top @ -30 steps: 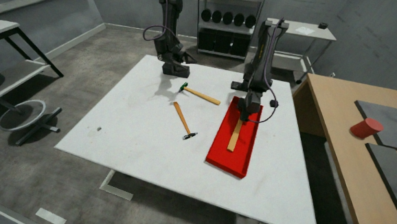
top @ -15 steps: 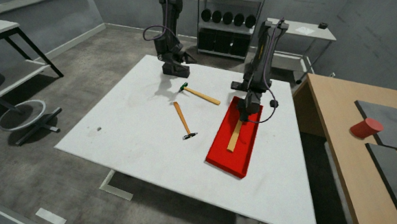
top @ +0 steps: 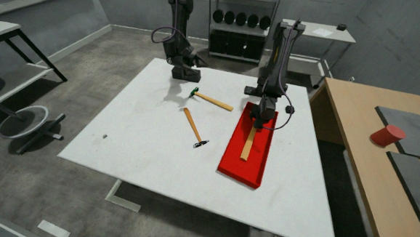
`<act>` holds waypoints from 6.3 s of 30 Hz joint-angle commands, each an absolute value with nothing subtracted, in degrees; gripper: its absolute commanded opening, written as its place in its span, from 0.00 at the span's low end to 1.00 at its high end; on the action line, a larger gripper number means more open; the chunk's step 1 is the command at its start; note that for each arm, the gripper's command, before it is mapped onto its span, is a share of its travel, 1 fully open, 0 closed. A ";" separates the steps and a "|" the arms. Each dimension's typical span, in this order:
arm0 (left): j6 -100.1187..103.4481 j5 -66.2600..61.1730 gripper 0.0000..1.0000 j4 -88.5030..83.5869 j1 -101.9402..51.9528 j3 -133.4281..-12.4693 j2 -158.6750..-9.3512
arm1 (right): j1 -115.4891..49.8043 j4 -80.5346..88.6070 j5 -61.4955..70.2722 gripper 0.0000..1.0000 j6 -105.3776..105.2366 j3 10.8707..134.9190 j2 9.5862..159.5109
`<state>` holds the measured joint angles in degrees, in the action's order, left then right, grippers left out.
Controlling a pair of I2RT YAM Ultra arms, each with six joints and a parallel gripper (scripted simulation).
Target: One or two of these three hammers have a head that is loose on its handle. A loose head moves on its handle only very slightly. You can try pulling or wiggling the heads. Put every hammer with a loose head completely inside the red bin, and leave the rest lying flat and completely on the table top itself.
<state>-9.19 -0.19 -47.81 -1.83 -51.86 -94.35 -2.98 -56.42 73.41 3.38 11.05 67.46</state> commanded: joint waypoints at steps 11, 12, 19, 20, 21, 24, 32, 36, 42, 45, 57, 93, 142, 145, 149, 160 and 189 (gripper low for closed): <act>-8.84 -0.55 0.58 -51.96 -2.28 -55.58 -89.72 | -2.38 -56.73 74.06 1.00 2.85 10.29 68.18; -8.87 -0.55 0.58 -52.30 -2.27 -55.79 -89.60 | -2.38 -56.73 74.06 1.00 2.85 10.29 68.18; -8.78 -0.50 1.00 -59.59 -2.00 -60.63 -86.93 | -2.38 -56.73 74.06 1.00 2.85 10.29 68.18; -8.87 -0.50 1.00 -60.85 -1.96 -61.56 -86.58 | -2.38 -56.73 74.06 1.00 2.85 10.29 68.18; -9.02 -0.49 1.00 -61.87 -1.93 -62.35 -86.35 | -2.38 -56.73 74.06 1.00 2.85 10.29 68.18; -9.57 -0.50 1.00 -62.23 -1.61 -62.21 -87.49 | -2.38 -56.73 74.06 1.00 2.85 10.29 68.18; -8.96 -0.41 1.00 -61.86 -1.40 -61.47 -88.26 | -2.39 -55.67 74.16 1.00 2.28 10.23 68.22; -8.03 -0.03 1.00 -60.94 -1.34 -59.32 -85.46 | -3.45 -51.90 69.19 1.00 1.57 10.41 67.10; -6.83 0.51 1.00 -59.89 -1.11 -55.06 -78.73 | -5.53 -45.50 61.95 1.00 -0.12 10.26 64.74; -6.13 0.68 1.00 -59.27 -0.95 -52.60 -73.58 | -7.70 -36.73 56.33 1.00 0.09 10.37 60.36; -4.32 1.26 1.00 -61.34 -0.70 -46.99 -60.41 | -14.52 -3.18 40.74 1.00 3.59 13.00 42.23; -1.73 2.43 1.00 -64.42 -1.04 -42.52 -41.32 | -32.42 54.43 1.62 1.00 4.19 23.19 17.46; -0.34 -0.50 1.00 -17.91 0.49 -56.67 -47.77 | -27.82 21.34 2.09 1.00 5.05 31.15 50.27; -0.22 -0.43 1.00 -14.72 0.42 -56.95 -49.74 | -27.98 18.03 1.72 1.00 4.82 32.19 55.70; 0.04 -0.32 1.00 -9.00 0.18 -57.65 -52.29 | -27.56 14.63 1.12 1.00 4.35 38.00 64.05; 0.23 0.00 1.00 -0.36 -0.08 -59.73 -58.31 | -27.13 14.02 0.03 1.00 3.07 59.77 91.83; 0.00 -0.01 1.00 0.21 0.00 -60.11 -59.74 | -27.32 18.76 -0.29 1.00 2.54 84.99 115.57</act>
<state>-0.08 -0.03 -0.71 0.08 -58.06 -59.55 -27.57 17.04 -0.12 2.70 84.38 115.77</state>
